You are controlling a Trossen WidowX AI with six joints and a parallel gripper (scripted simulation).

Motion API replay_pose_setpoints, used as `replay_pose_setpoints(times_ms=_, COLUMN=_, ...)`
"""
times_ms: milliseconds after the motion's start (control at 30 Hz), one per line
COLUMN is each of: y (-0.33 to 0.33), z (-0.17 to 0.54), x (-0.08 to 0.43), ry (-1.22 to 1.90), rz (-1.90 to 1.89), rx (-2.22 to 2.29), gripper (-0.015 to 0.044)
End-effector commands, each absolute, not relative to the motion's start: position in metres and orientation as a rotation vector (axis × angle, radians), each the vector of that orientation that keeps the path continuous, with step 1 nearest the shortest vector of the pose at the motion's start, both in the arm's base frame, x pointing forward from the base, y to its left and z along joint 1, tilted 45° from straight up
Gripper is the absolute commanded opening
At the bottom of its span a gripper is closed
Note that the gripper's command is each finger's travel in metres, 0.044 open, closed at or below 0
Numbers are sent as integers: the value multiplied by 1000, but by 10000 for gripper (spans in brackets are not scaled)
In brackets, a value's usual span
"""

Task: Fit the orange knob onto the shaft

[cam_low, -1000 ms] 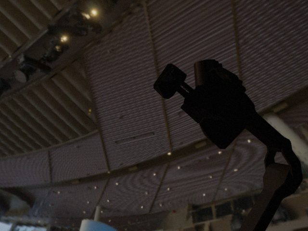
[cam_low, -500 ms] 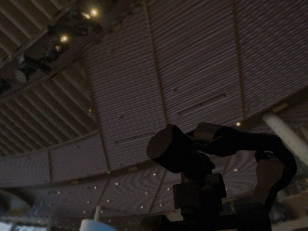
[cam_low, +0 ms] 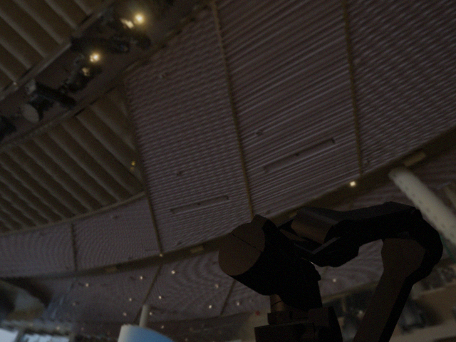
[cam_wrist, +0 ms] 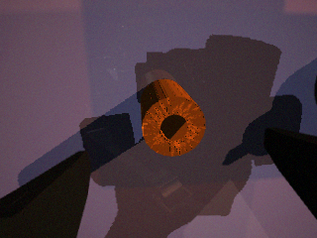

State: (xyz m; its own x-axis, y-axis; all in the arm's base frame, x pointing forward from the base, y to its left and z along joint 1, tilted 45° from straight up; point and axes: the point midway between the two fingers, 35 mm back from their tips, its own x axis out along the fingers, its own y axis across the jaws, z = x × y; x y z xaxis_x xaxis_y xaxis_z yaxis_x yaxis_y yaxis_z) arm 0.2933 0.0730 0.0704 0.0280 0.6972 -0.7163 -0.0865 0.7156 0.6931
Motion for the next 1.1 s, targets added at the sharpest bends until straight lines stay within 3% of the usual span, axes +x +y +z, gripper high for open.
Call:
replay_pose_setpoints(times_ms=0, y=82, z=59, x=292, ry=1434, rz=655, rx=549, gripper=440)
replay_pose_setpoints(times_ms=1067, y=113, z=26, x=294, ry=1435, rz=654, rx=548, gripper=440)
